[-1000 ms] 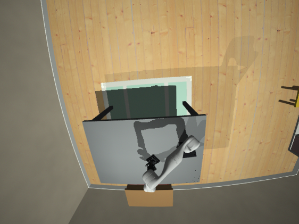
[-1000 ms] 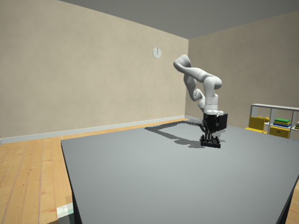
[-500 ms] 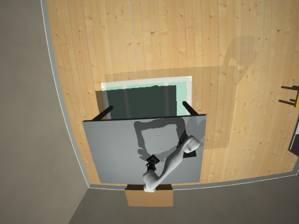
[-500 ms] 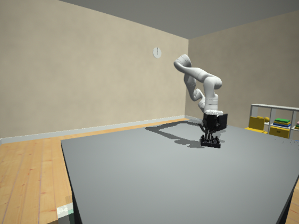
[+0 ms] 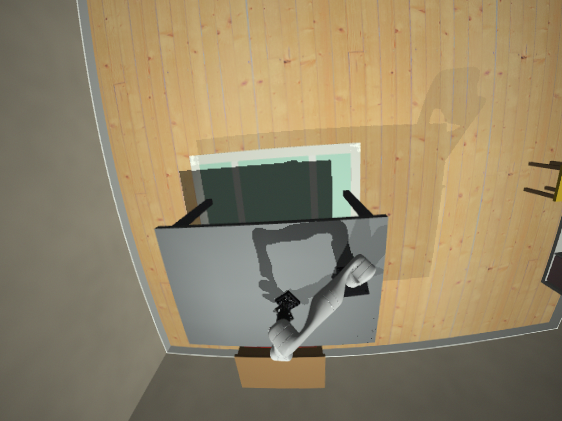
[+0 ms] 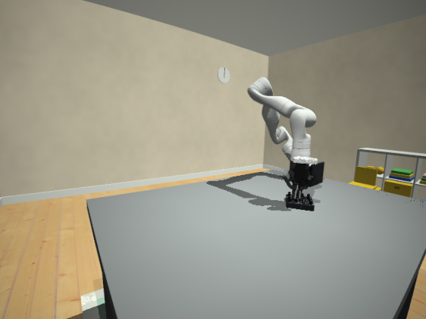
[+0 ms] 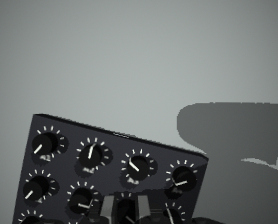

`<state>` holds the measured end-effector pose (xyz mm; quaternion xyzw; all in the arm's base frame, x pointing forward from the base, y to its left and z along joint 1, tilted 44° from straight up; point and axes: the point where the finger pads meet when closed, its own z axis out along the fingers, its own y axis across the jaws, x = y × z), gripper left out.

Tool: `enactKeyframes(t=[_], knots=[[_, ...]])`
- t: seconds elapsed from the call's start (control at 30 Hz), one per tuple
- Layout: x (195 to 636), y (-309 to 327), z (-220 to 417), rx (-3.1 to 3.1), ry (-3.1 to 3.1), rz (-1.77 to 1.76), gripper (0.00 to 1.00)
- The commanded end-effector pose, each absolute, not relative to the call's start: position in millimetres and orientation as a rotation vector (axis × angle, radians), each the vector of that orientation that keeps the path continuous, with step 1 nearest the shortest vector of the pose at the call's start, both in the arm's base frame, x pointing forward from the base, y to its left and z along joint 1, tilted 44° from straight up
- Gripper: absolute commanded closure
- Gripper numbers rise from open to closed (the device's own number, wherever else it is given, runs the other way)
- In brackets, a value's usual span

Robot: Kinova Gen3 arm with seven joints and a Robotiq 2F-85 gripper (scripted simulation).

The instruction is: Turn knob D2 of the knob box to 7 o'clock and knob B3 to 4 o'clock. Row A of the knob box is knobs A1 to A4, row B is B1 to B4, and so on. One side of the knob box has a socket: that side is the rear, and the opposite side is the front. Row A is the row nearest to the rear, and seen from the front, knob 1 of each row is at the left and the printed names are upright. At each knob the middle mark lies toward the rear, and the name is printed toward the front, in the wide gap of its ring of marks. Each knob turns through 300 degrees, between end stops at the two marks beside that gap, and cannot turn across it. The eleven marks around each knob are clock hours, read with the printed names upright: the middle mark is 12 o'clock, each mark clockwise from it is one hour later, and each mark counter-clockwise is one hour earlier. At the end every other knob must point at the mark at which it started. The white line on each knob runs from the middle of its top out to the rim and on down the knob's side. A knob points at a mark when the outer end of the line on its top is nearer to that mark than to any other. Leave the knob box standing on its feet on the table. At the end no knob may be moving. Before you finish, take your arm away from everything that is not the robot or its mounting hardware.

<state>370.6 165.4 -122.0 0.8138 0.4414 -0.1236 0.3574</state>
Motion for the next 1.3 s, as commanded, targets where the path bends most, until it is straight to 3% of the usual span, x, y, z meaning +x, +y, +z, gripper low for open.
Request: enactKeyframes(t=[0.0,0.1,0.13,1.27], knots=[[370.7,165.5,-122.2,2.101,1.140,-0.318,0.92],[370.7,165.5,-122.2,2.101,1.140,-0.318,0.92],[370.7,165.5,-122.2,2.101,1.140,-0.318,0.81],[368.2,180.9,-106.3,2.101,1.140,-0.318,0.81]])
